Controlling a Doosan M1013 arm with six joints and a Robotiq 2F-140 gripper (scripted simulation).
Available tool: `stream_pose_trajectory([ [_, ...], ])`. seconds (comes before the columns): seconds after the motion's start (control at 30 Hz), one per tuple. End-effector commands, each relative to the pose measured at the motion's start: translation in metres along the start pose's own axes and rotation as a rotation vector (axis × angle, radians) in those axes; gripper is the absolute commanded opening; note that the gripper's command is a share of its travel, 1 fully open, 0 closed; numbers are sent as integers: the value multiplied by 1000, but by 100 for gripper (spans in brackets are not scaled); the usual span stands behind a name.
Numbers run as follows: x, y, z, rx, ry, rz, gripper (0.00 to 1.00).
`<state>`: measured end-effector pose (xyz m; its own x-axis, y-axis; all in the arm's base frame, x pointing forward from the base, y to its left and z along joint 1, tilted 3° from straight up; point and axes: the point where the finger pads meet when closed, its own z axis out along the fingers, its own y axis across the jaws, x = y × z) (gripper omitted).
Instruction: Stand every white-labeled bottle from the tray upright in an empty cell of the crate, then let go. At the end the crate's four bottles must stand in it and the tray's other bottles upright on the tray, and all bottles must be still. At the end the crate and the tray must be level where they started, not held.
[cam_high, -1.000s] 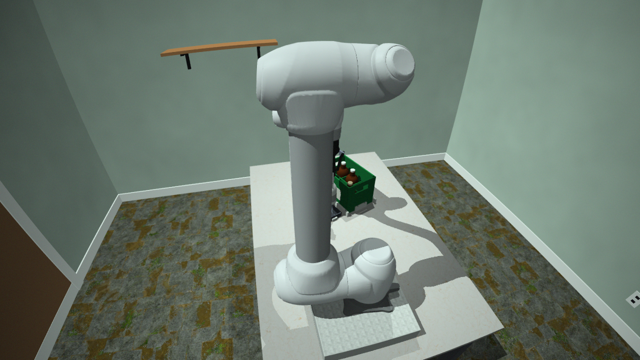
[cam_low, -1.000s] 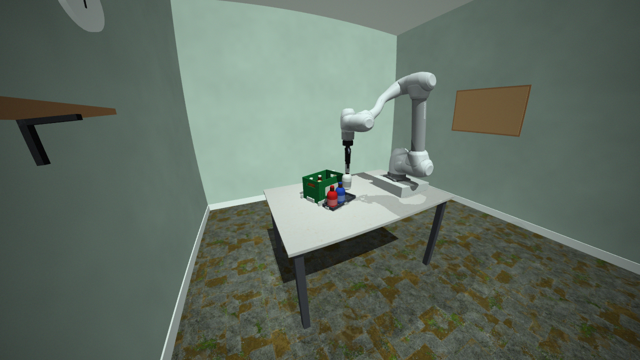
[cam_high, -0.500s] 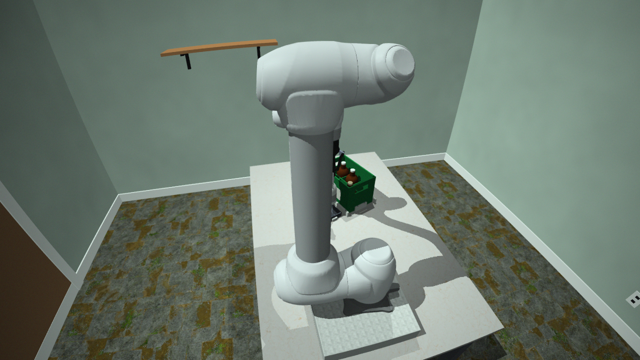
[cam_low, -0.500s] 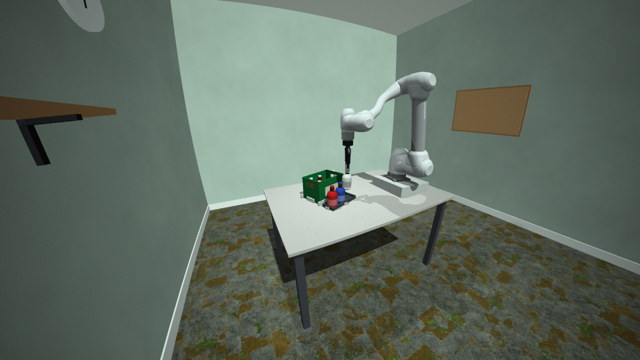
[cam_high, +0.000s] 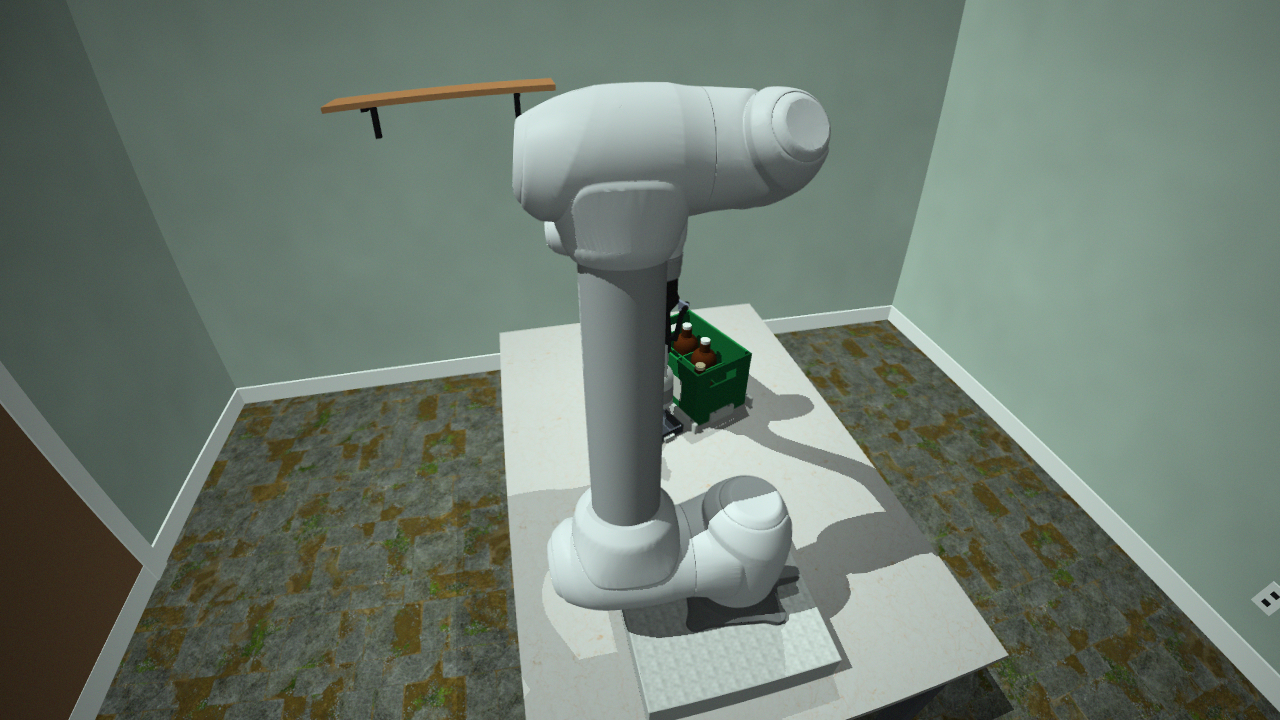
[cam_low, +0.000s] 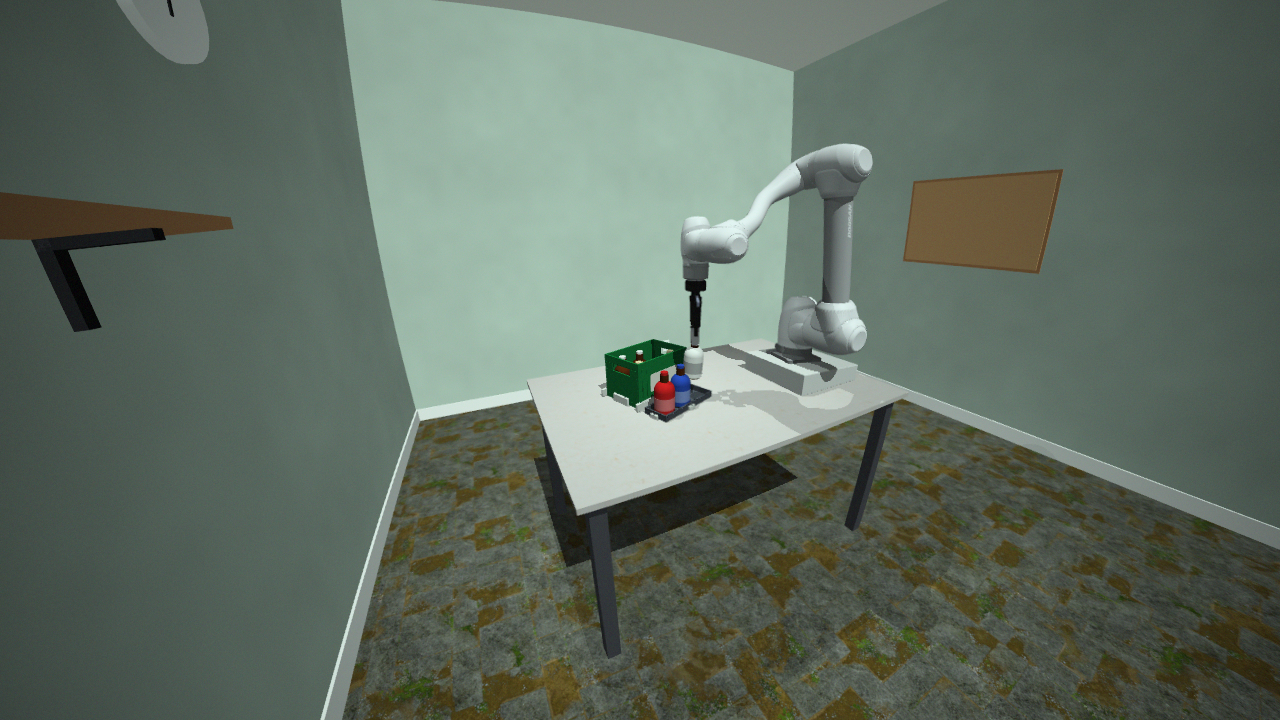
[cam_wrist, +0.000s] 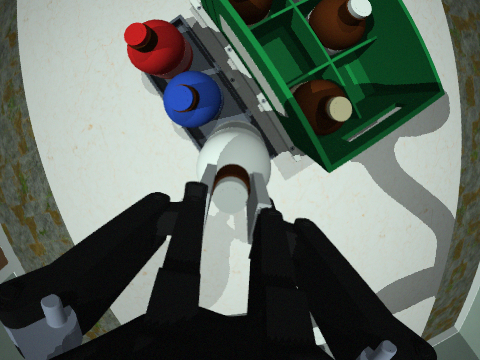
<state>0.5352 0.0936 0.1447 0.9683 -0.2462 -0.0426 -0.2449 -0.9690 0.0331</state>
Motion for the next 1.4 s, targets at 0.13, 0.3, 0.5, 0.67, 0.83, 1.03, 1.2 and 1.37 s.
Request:
stream_pose_trajectory([
  [0.13,0,0,-4,0,0,0,0],
  [0.3,0,0,-8,0,0,0,0],
  [0.5,0,0,-13,0,0,0,0],
  [0.67,0,0,-19,0,0,0,0],
  [0.83,0,0,-25,0,0,0,0],
  [1.03,0,0,-29,0,0,0,0],
  [1.2,0,0,-34,0,0,0,0],
  [1.37,0,0,-37,0,0,0,0],
])
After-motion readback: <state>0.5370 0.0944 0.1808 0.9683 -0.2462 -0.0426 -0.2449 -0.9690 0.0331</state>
